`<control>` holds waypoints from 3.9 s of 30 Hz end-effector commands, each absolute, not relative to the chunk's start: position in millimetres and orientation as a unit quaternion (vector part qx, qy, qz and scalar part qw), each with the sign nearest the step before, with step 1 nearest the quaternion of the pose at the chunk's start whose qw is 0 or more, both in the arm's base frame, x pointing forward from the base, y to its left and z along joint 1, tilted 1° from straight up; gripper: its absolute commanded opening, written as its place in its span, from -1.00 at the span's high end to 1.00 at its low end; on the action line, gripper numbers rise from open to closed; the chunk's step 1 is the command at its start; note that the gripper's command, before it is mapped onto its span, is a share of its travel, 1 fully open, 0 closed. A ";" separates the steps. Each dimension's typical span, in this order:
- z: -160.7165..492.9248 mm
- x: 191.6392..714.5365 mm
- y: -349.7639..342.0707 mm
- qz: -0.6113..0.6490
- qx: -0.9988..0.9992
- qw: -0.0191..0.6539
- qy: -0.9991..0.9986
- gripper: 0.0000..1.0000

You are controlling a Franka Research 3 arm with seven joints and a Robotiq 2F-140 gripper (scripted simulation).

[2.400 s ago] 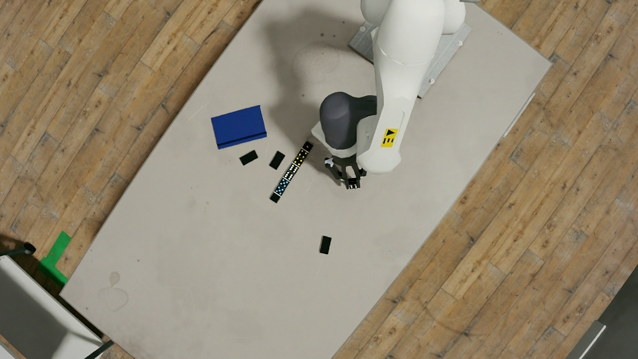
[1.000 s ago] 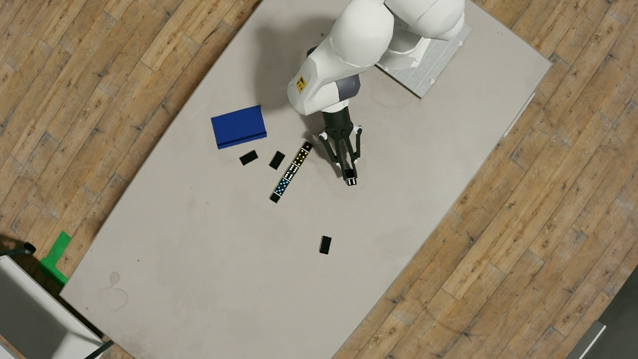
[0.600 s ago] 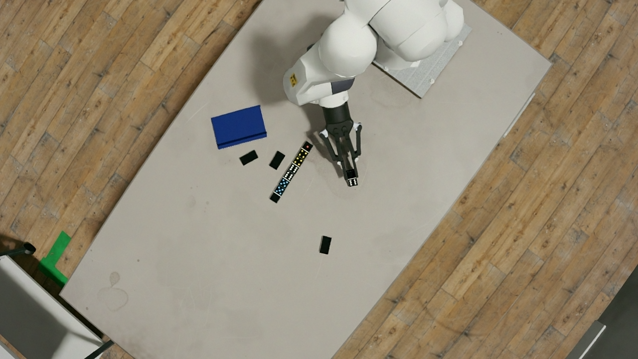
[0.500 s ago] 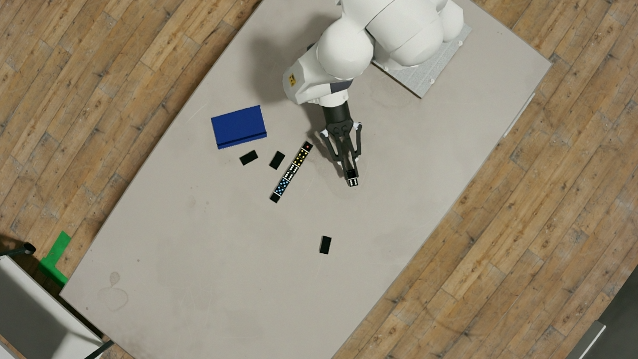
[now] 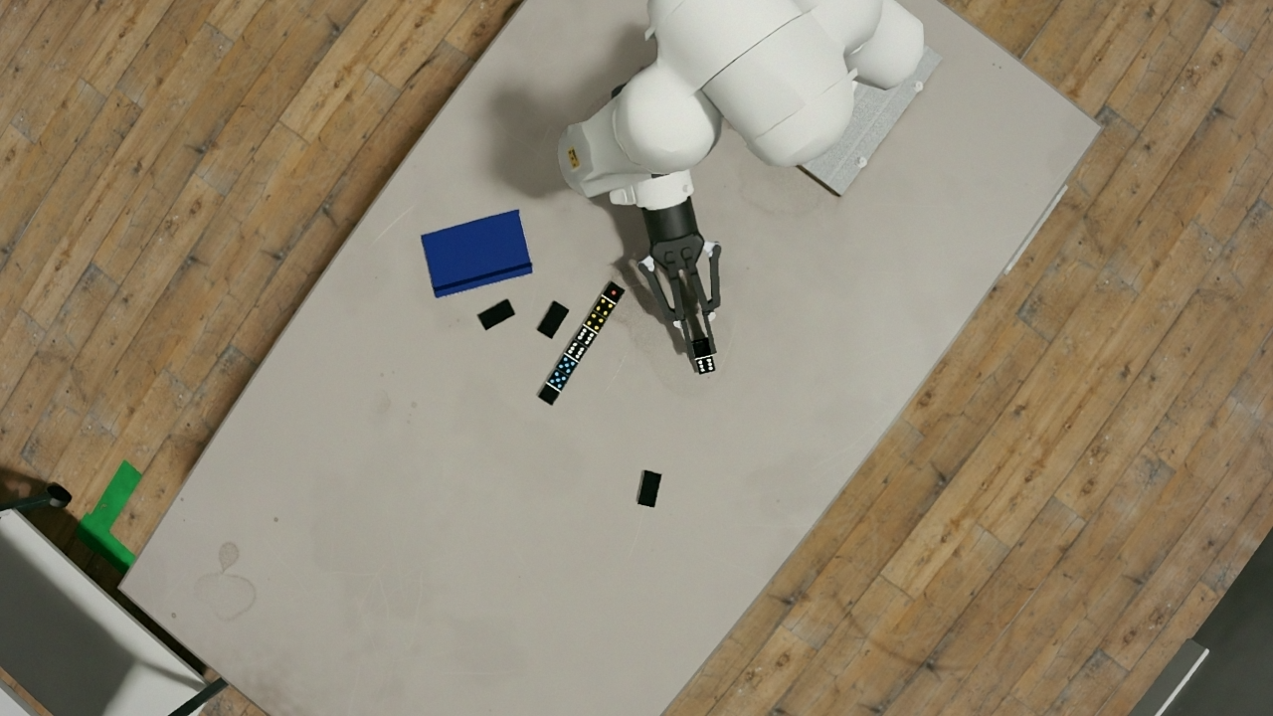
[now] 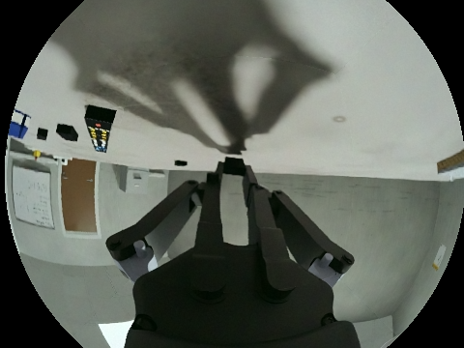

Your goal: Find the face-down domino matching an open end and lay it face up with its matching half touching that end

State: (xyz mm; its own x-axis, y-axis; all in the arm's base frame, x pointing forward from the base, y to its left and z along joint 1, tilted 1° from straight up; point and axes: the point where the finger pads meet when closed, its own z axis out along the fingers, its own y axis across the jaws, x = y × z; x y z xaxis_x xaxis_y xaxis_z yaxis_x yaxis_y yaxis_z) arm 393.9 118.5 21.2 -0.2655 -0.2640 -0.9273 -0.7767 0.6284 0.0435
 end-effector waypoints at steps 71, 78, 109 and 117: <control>24.0 395.8 121.3 0.266 -0.349 0.538 0.720 0.54; 22.8 395.8 121.3 0.266 -0.349 0.538 0.720 0.54; 11.0 395.7 121.3 0.266 -0.349 0.538 0.720 0.54; 10.6 395.7 121.3 0.266 -0.349 0.538 0.720 0.54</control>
